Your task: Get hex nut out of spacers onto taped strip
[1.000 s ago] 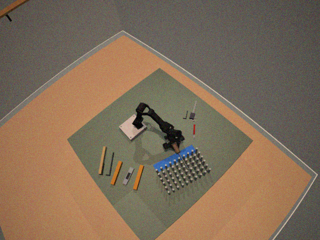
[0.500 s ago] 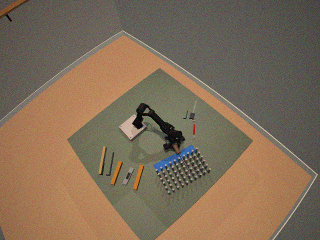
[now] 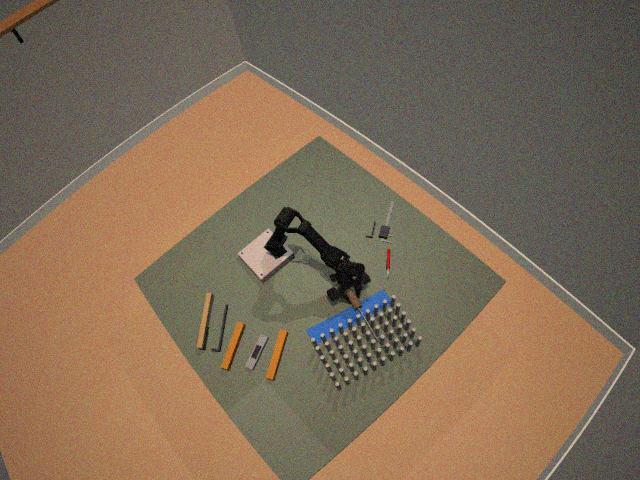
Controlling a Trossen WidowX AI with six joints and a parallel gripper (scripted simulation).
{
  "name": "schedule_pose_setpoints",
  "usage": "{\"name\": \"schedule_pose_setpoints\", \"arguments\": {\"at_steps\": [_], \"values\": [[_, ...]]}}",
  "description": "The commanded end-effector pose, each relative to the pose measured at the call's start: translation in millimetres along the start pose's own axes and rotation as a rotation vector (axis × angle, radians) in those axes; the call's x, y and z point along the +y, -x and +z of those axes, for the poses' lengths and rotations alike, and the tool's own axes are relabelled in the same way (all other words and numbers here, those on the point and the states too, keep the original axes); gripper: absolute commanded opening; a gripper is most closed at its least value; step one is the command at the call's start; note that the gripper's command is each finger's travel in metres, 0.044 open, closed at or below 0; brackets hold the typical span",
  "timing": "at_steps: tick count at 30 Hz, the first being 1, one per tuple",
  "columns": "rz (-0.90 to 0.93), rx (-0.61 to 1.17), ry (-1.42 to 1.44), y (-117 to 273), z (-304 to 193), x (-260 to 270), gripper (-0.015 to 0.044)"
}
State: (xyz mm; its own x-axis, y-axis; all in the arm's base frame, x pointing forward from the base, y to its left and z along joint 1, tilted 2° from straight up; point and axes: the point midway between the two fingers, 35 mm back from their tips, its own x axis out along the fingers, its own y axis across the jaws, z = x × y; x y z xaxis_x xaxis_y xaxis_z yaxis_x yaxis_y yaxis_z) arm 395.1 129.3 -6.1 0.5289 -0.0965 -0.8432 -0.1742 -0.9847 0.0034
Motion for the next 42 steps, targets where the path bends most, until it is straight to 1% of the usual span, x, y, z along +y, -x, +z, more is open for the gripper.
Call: {"name": "schedule_pose_setpoints", "arguments": {"at_steps": [1,9,42], "values": [[-0.005,0.004,0.002,-2,1,-1,0.0],[-0.005,0.004,0.002,-5,4,0,0.0],[-0.003,0.002,0.001,3,17,8,0.0]]}}
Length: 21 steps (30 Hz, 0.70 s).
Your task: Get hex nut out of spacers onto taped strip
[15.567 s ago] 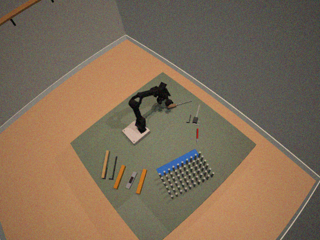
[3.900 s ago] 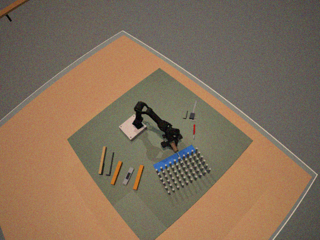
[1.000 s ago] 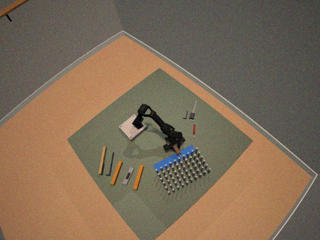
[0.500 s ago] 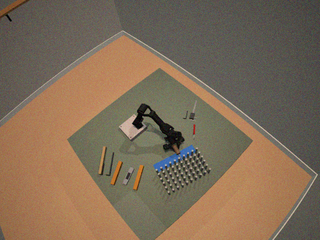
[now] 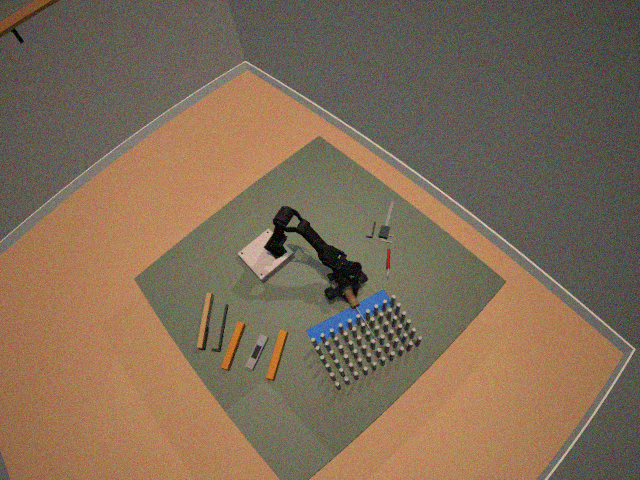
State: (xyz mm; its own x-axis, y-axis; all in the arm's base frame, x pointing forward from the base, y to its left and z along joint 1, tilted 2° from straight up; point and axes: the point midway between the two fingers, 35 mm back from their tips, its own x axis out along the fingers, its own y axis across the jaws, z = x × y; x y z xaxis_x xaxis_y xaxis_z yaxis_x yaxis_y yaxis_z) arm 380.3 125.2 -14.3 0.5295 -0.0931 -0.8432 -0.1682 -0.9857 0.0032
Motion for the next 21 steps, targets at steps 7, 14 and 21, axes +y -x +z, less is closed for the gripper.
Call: {"name": "schedule_pose_setpoints", "arguments": {"at_steps": [7,14,21], "values": [[0.001,0.001,-0.005,4,5,2,0.0],[0.001,0.001,-0.005,6,9,3,0.0],[0.002,0.0,-0.005,9,13,3,0.0]]}}
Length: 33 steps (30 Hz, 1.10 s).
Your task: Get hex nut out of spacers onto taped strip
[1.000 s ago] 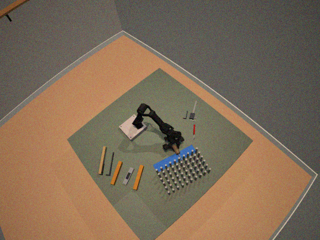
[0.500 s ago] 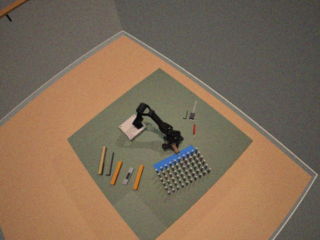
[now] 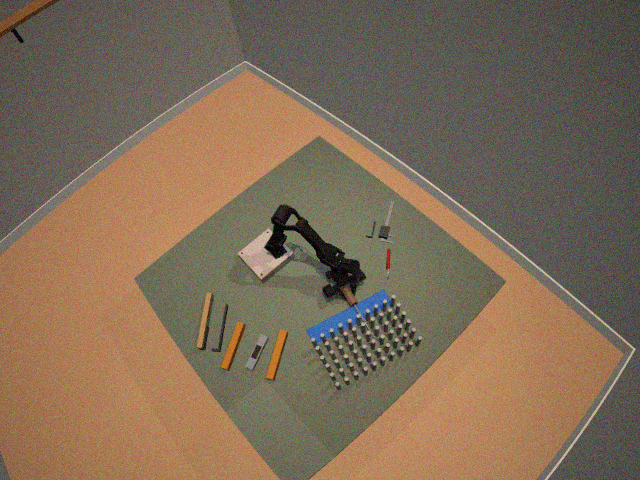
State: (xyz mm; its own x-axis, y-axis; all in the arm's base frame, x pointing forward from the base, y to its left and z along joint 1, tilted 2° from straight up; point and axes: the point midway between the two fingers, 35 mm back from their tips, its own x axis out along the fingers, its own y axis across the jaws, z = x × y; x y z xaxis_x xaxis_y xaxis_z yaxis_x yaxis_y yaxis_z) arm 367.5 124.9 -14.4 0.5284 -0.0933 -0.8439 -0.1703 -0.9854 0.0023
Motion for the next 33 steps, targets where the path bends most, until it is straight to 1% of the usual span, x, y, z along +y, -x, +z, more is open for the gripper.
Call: {"name": "schedule_pose_setpoints", "arguments": {"at_steps": [1,33], "values": [[0.001,0.002,-0.003,3,3,1,0.0],[0.001,-0.001,-0.002,15,23,1,0.0]]}}
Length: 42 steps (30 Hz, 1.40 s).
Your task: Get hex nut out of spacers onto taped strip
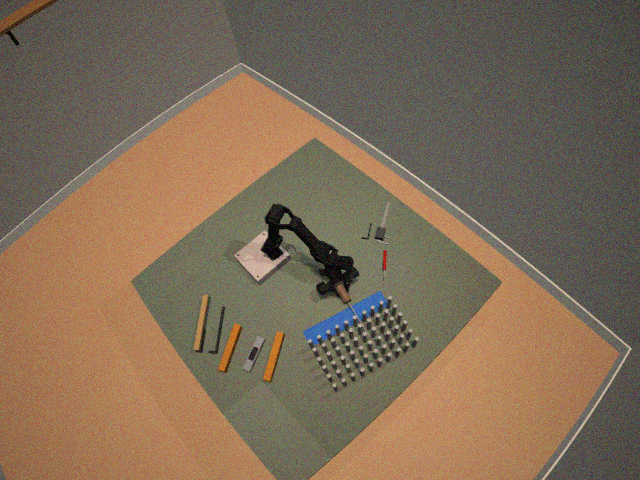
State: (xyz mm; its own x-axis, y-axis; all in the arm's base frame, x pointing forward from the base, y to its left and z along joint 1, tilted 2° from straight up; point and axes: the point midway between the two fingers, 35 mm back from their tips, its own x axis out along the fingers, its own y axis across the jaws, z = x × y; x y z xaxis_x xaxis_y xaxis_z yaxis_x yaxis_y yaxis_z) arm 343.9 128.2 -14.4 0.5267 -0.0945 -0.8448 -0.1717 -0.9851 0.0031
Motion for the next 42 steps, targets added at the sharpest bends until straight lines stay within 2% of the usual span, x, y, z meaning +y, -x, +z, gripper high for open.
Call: {"name": "schedule_pose_setpoints", "arguments": {"at_steps": [1,42], "values": [[-0.001,0.001,-0.001,3,3,0,0.0],[-0.001,-0.002,-0.002,21,31,0,0.0]]}}
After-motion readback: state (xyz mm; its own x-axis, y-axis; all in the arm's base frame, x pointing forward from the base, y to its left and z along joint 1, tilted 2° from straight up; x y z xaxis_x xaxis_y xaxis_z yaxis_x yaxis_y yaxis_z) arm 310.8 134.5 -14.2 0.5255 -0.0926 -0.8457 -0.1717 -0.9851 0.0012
